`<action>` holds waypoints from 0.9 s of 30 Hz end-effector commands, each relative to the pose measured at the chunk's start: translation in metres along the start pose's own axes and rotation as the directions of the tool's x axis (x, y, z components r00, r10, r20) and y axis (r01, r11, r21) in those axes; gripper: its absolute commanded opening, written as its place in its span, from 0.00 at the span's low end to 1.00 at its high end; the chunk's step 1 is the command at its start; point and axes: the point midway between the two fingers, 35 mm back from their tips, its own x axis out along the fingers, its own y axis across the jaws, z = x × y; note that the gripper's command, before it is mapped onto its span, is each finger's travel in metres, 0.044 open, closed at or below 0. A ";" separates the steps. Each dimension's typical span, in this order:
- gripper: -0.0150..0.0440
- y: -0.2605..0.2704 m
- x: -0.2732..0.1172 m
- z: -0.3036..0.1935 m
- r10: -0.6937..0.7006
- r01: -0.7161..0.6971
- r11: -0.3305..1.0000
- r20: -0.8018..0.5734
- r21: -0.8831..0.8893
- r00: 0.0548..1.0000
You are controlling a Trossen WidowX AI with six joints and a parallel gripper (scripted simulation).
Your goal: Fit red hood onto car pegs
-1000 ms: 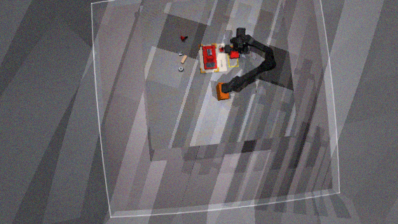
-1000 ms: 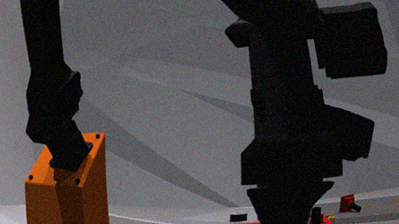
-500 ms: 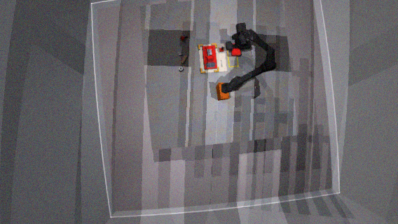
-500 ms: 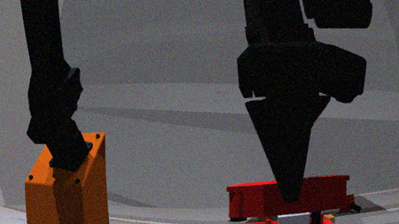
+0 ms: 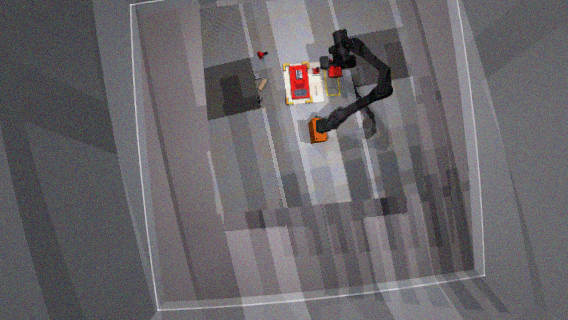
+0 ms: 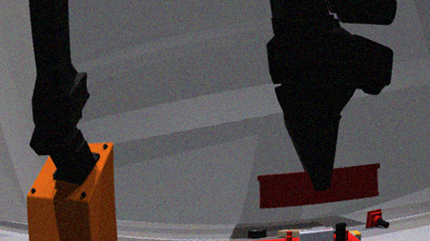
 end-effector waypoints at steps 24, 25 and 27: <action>0.25 0.149 -0.006 0.016 0.014 -0.014 1.000 0.002 -0.021 1.000; 0.25 0.155 -0.006 0.015 0.013 -0.013 1.000 0.002 -0.021 1.000; 0.25 0.166 -0.006 0.013 0.010 -0.010 1.000 0.003 -0.021 1.000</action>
